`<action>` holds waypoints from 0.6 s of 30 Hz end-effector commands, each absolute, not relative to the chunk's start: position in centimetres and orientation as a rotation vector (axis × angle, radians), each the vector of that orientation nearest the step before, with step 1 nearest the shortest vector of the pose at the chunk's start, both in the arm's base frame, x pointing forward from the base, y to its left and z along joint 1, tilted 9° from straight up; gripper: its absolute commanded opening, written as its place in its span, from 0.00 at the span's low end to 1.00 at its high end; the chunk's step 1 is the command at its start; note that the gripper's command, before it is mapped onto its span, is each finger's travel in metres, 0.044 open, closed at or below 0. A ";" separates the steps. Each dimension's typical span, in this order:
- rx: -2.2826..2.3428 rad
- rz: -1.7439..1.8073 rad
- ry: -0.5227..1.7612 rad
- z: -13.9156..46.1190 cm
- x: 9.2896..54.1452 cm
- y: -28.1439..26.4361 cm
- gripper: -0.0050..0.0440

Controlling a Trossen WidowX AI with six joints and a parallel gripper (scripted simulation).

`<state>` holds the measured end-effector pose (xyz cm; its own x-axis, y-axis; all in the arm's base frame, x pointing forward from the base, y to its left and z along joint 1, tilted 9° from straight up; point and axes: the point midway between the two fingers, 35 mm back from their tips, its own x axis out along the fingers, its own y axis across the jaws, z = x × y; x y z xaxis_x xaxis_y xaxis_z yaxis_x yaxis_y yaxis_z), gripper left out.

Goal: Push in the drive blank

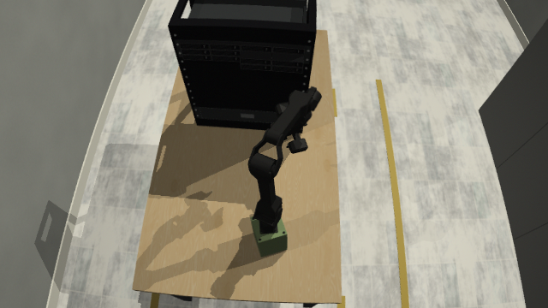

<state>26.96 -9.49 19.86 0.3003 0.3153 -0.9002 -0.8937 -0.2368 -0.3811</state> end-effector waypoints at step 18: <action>-1.515 0.565 0.336 28.8 23.6 -6.3 1.00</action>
<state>24.29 -6.96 27.07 0.7439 0.1933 -0.6397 -0.6406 -0.0664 -0.7650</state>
